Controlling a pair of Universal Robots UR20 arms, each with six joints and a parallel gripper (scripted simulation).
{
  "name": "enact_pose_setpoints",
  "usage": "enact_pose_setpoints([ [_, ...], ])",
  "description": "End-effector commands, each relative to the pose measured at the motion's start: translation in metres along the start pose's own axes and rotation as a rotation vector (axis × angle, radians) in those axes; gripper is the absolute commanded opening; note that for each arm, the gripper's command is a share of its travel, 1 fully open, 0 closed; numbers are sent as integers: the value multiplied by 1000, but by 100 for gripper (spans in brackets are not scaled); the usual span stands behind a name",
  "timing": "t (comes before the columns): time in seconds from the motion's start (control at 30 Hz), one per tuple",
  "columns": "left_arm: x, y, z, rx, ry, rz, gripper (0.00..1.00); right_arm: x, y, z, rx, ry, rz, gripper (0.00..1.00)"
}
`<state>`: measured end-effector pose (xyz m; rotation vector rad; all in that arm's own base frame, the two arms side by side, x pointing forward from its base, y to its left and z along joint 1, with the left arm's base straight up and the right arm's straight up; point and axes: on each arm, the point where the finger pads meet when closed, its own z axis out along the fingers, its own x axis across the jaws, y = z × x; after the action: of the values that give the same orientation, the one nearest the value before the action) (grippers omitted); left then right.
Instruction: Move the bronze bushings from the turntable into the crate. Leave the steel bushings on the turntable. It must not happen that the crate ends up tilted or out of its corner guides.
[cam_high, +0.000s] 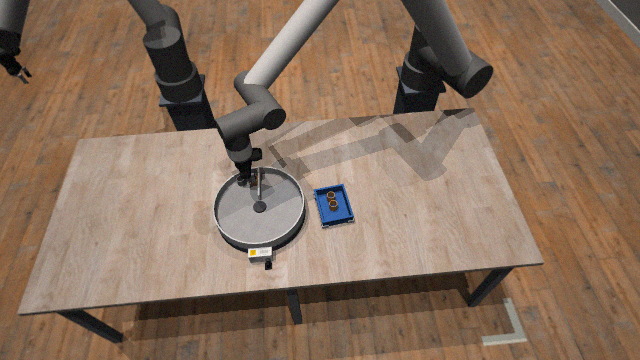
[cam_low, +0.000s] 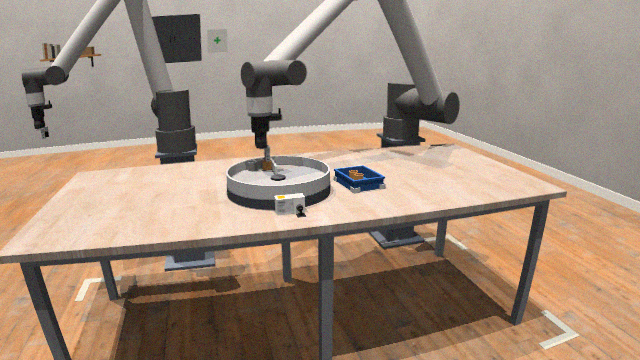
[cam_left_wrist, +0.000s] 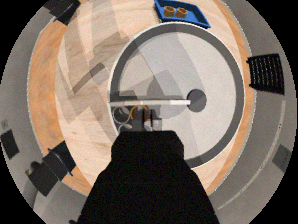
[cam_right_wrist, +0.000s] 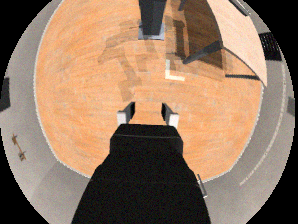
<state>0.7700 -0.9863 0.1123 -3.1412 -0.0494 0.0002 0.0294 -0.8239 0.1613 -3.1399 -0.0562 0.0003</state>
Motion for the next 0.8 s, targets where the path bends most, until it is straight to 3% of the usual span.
enact_pose_setpoints([
  [0.0,0,0,1,-1,1,0,36,0,0,-1,-1,0,0,100],
  [0.77,0,0,23,-1,1,0,36,0,0,-1,-1,0,0,100],
])
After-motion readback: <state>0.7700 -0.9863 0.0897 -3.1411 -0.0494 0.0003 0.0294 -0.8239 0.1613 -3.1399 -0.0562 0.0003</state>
